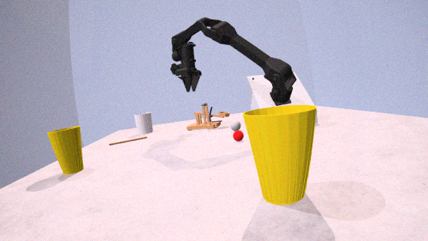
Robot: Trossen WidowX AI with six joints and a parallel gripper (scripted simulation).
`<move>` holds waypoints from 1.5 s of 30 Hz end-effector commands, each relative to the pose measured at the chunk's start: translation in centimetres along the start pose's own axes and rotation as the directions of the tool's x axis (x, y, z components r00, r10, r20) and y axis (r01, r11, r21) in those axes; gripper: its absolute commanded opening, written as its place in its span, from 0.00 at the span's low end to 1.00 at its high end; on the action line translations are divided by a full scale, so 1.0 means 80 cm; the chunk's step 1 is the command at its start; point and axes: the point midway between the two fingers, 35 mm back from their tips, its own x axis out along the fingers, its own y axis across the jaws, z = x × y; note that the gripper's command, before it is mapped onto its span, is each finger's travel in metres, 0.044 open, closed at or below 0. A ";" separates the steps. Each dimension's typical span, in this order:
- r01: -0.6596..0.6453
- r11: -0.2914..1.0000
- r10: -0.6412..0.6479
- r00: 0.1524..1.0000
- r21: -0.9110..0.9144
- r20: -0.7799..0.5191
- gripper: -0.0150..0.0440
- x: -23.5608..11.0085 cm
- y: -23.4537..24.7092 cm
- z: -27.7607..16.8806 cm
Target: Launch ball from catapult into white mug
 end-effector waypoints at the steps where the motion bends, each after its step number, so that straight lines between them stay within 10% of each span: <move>1: 0.006 0.999 -0.007 1.000 -0.043 -0.019 0.76 0.008 0.076 0.003; 21: -0.007 0.972 0.001 1.000 -0.237 -0.025 0.76 0.070 0.354 -0.184; 29: -0.049 0.950 0.034 0.998 -0.307 -0.053 0.76 0.111 0.372 -0.291; 45: -0.051 0.950 0.036 0.998 -0.309 -0.054 0.76 0.136 0.370 -0.289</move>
